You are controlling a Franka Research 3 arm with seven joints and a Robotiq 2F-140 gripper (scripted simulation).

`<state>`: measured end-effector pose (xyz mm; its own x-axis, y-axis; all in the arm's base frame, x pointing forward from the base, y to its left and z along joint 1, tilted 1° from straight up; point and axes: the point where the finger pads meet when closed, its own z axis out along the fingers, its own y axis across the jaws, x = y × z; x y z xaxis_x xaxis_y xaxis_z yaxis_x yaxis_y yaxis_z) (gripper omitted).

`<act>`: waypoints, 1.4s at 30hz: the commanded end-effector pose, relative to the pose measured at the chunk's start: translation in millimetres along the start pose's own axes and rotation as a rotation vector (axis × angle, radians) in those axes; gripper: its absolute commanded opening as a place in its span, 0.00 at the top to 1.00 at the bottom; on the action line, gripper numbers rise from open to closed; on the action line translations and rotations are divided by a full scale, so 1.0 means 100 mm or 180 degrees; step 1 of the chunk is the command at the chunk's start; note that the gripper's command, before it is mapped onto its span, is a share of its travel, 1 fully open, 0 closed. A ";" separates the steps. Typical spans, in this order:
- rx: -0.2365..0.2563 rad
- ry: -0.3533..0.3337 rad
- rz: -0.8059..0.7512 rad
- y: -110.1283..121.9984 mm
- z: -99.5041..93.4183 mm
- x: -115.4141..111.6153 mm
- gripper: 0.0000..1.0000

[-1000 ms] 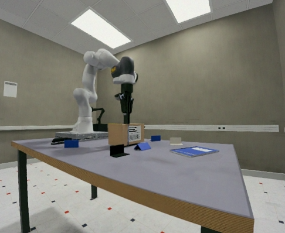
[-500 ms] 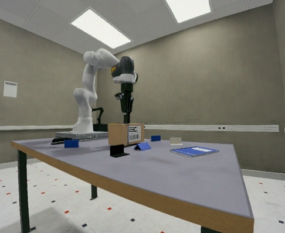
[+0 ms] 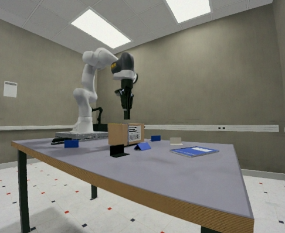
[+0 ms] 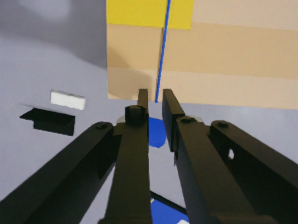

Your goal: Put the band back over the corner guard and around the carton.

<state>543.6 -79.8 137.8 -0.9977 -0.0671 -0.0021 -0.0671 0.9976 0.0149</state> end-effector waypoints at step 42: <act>-0.0001 0.0025 0.0020 0.00 -0.52 0.02 0.82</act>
<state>541.6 -80.8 188.1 -0.9979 -0.0652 0.0055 -0.0651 0.9978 0.0161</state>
